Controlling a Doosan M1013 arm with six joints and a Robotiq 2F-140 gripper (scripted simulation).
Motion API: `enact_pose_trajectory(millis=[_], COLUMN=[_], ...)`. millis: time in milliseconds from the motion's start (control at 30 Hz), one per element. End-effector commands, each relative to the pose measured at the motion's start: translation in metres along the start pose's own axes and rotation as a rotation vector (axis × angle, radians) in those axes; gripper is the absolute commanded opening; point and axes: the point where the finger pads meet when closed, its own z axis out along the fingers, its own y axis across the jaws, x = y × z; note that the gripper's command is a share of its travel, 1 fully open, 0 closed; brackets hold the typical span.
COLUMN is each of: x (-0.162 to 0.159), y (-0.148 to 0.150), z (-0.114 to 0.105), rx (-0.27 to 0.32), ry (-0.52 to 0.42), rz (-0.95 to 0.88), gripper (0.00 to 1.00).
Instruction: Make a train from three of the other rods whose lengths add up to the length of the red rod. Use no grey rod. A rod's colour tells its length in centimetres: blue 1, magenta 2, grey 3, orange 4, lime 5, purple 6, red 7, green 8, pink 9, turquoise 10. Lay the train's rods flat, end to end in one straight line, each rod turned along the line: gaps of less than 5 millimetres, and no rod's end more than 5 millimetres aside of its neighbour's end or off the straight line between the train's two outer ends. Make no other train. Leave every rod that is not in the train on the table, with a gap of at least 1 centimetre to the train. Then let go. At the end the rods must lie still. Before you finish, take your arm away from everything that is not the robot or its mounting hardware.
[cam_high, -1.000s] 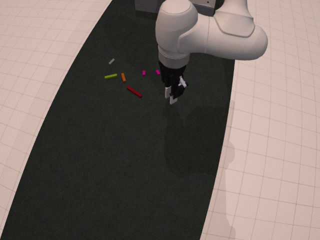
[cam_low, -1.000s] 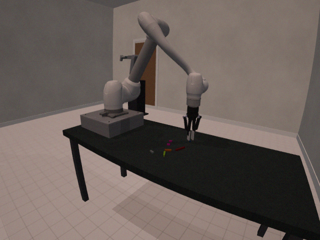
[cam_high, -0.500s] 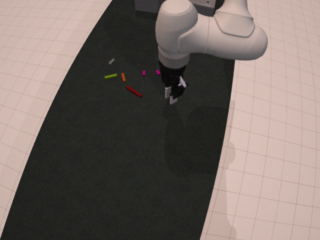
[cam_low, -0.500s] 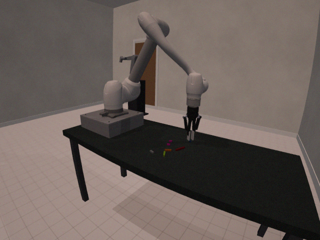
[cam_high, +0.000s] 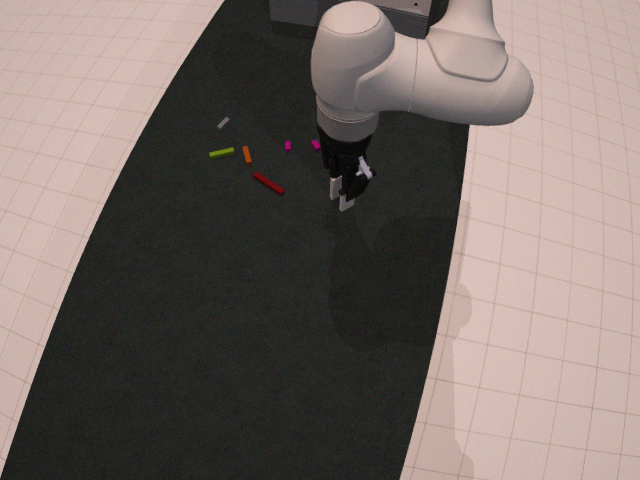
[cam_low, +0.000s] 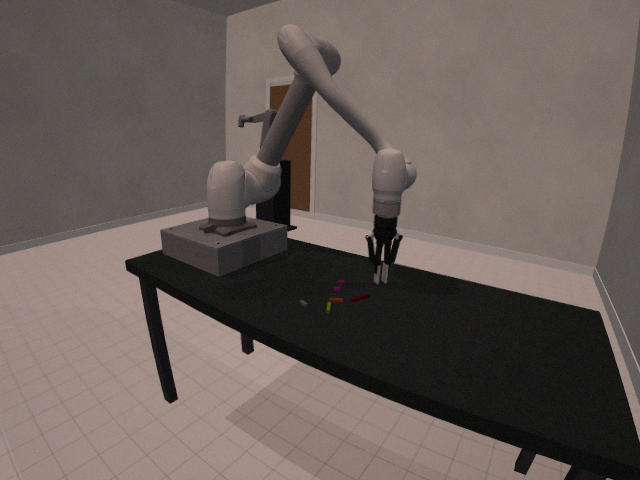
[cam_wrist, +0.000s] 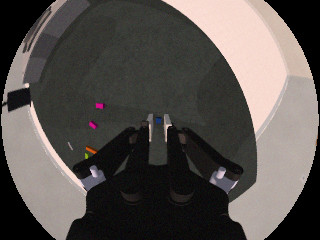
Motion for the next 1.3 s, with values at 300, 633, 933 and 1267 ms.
enact_pose_trajectory(millis=[300, 633, 933, 1267], x=[0.0, 0.0, 0.0, 0.0], y=[0.0001, 0.0001, 0.0001, 0.0001], z=[0.0058, 0.006, 0.006, 0.006], rx=[0.0, 0.0, 0.0, 0.0], ry=[0.0, 0.0, 0.0, 0.0], rz=[0.0, 0.0, 0.0, 0.0], gripper=[0.15, 0.15, 0.15, 0.15])
